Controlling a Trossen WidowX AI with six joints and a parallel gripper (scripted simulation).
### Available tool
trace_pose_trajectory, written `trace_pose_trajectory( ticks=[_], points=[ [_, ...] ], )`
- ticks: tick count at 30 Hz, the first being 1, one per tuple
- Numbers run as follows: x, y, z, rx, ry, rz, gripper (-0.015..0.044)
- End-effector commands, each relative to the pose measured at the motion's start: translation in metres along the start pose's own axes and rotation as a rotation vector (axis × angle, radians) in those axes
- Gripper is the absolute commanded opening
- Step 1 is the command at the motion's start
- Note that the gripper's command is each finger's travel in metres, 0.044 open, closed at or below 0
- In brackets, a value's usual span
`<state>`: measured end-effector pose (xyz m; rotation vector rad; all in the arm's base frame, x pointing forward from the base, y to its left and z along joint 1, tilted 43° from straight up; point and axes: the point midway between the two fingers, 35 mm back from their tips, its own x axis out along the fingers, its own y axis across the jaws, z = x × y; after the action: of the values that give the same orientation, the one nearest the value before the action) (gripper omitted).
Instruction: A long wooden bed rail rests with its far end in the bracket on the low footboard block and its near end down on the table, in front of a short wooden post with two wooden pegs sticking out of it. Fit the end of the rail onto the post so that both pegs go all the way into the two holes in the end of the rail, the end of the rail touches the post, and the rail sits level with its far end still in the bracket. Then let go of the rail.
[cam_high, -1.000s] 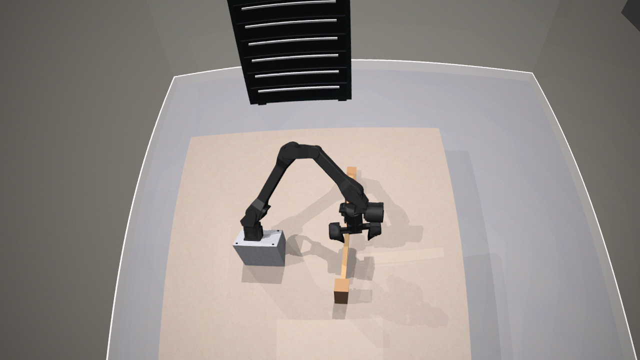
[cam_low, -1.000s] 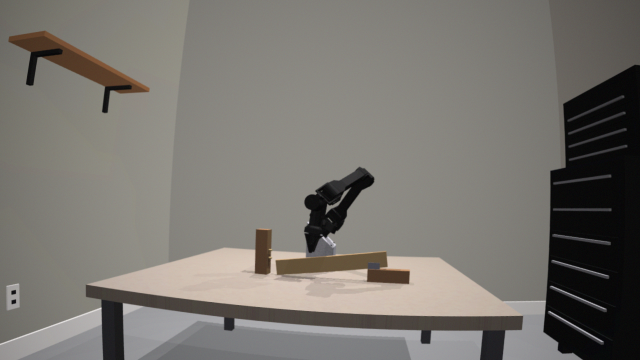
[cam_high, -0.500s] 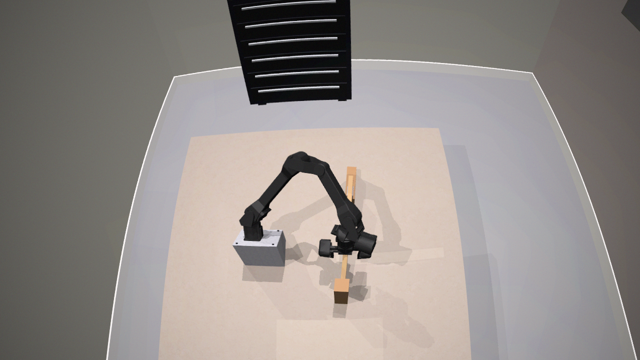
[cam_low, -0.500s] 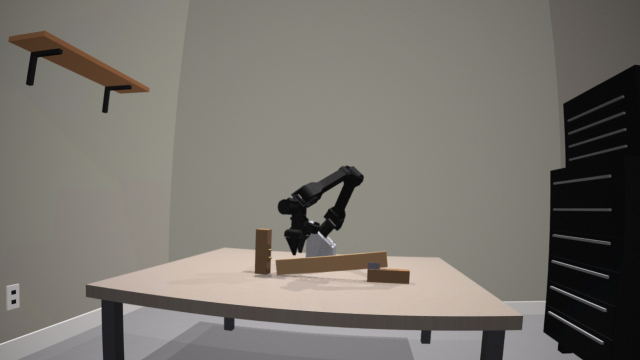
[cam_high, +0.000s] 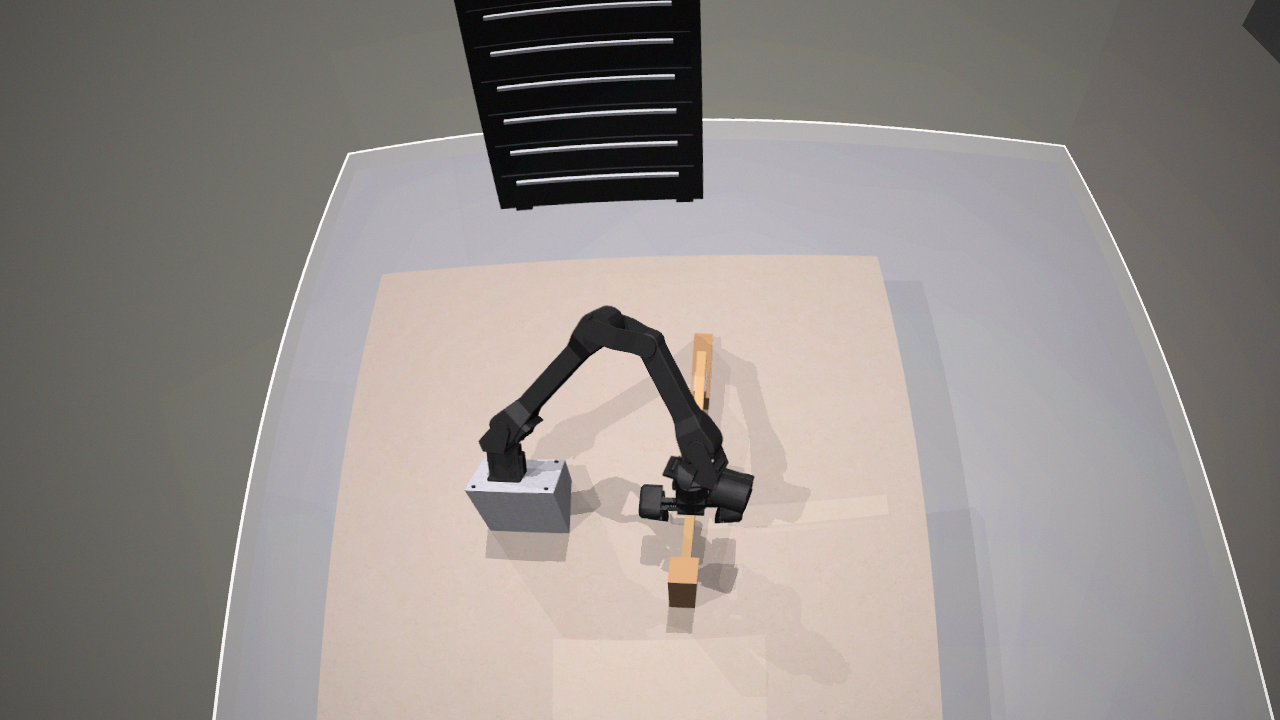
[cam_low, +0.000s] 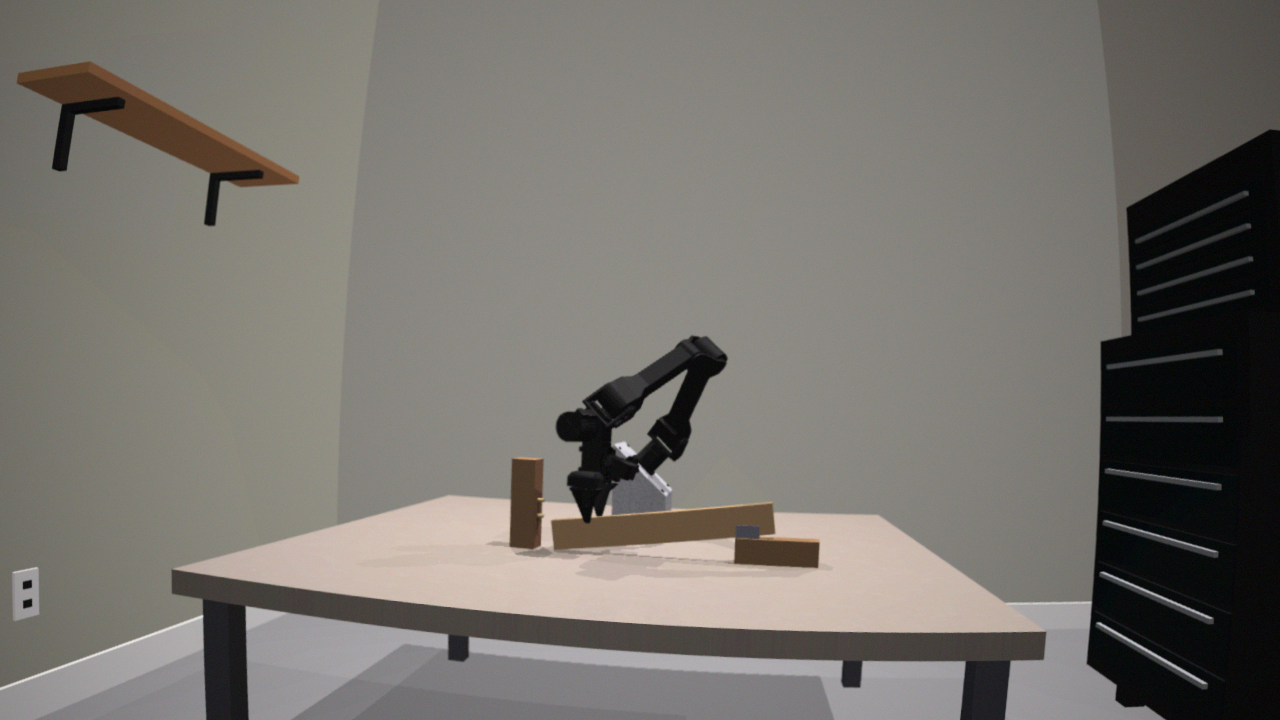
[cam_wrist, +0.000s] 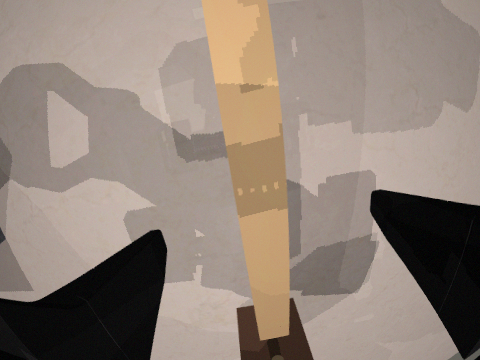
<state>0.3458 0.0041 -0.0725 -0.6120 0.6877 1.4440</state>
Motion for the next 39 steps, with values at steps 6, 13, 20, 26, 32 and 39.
trace_pose_trajectory(
  ticks=[6,13,20,26,32,39],
  points=[
    [0.016,0.002,0.001,0.007,-0.004,0.005,0.0440],
    [0.027,0.003,0.001,0.007,-0.006,0.005,0.0440],
    [0.038,0.003,0.002,0.005,-0.008,0.005,0.0440],
    [0.044,0.004,0.002,0.004,-0.009,0.006,0.0414],
    [0.044,0.004,0.002,0.004,-0.009,0.006,0.0256],
    [0.044,0.004,0.002,0.004,-0.009,0.006,0.0072]
  ],
)
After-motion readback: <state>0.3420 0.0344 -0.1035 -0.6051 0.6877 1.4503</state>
